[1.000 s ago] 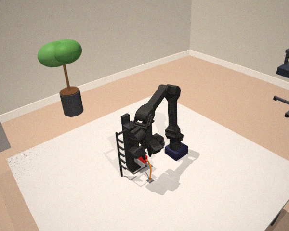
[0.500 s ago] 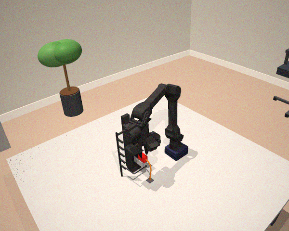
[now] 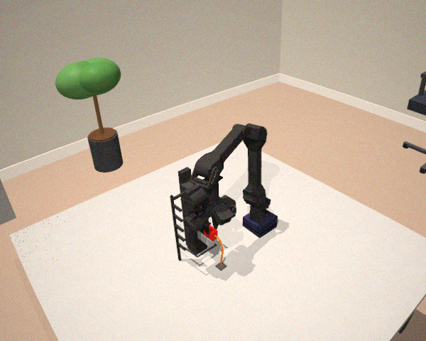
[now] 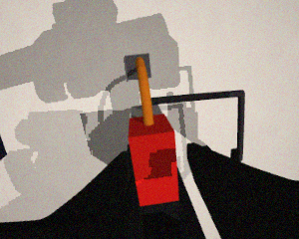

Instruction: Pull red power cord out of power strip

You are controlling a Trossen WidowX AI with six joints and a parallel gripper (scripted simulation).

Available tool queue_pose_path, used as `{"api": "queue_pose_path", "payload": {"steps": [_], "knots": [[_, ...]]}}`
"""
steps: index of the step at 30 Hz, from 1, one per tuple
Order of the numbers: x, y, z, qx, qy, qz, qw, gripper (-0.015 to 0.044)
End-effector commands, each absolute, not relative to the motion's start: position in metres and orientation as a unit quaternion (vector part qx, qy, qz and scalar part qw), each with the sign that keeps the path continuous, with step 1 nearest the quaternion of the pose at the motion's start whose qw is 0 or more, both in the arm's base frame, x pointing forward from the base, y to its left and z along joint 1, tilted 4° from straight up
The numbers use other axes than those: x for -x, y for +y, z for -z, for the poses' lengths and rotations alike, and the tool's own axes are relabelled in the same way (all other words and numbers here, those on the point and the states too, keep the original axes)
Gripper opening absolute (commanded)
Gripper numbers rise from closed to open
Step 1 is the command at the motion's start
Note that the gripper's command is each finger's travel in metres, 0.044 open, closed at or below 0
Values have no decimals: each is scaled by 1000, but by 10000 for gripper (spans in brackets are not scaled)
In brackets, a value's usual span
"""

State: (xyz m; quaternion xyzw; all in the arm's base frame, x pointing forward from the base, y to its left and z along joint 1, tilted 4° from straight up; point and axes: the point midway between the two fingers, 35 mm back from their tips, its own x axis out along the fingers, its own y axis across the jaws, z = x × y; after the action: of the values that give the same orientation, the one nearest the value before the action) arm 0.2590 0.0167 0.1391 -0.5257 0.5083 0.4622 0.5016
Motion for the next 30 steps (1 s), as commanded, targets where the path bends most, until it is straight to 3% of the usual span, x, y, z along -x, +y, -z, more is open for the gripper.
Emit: {"api": "queue_pose_path", "payload": {"steps": [1, 10, 13, 23, 30], "knots": [[-257, 16, -134, 525, 510, -466, 497, 160], [-257, 16, -134, 525, 510, -466, 497, 160], [-258, 16, -136, 525, 509, -463, 501, 81], [-258, 17, -136, 525, 509, -463, 501, 0], [-260, 25, -136, 525, 509, -463, 501, 0]]}}
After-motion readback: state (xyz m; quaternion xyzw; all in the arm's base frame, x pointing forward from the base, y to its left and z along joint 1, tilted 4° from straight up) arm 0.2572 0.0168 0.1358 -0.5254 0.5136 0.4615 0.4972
